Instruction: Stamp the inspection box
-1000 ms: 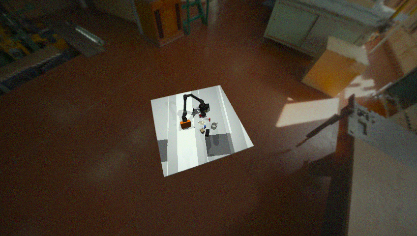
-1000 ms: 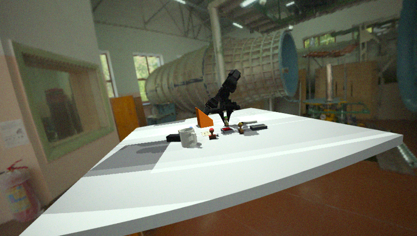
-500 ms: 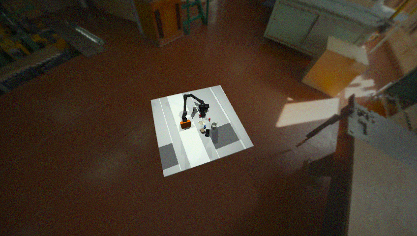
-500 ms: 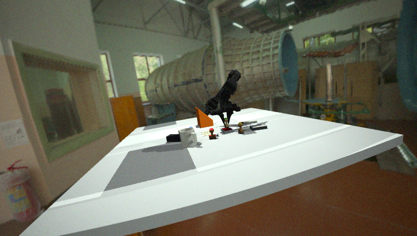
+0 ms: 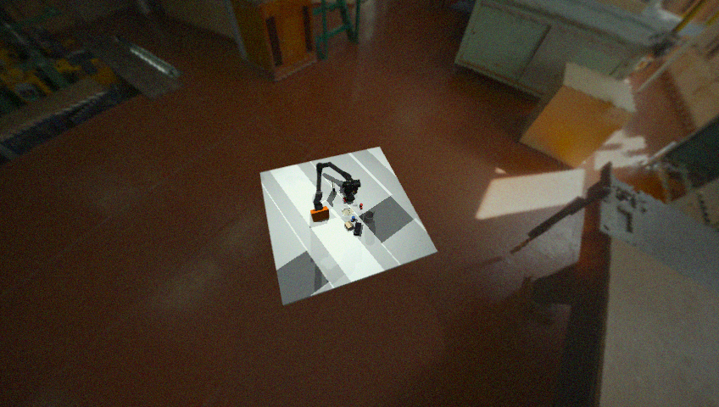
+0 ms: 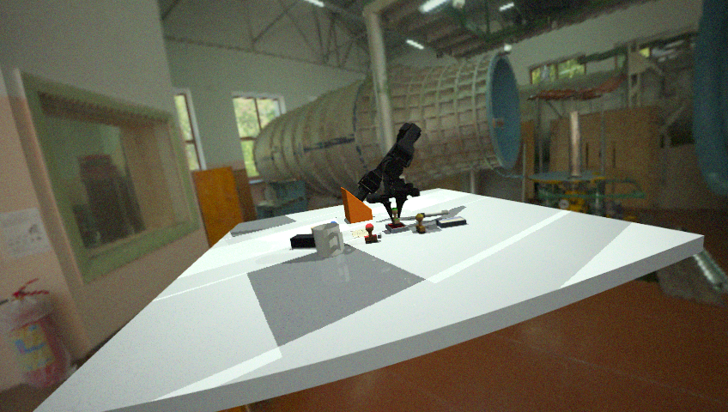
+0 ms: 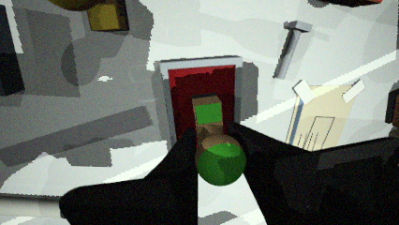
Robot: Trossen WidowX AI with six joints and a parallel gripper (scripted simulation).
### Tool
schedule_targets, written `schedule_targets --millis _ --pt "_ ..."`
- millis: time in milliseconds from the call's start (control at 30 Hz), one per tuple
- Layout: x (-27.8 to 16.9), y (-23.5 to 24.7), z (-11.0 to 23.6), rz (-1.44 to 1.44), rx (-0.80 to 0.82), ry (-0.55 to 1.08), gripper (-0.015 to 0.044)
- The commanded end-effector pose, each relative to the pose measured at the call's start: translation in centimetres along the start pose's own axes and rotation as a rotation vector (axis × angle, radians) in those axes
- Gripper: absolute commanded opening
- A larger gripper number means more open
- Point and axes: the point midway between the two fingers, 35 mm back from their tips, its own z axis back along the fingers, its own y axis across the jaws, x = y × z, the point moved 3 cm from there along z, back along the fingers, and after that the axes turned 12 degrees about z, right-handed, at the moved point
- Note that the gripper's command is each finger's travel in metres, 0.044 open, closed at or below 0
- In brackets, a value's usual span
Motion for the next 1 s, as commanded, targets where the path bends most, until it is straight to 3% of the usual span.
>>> schedule_targets --millis 0,967 --pt "-0.04 -0.02 -0.17 -0.002 0.005 0.0 0.0" --pt "-0.04 -0.01 -0.62 0.002 0.005 0.0 0.0"
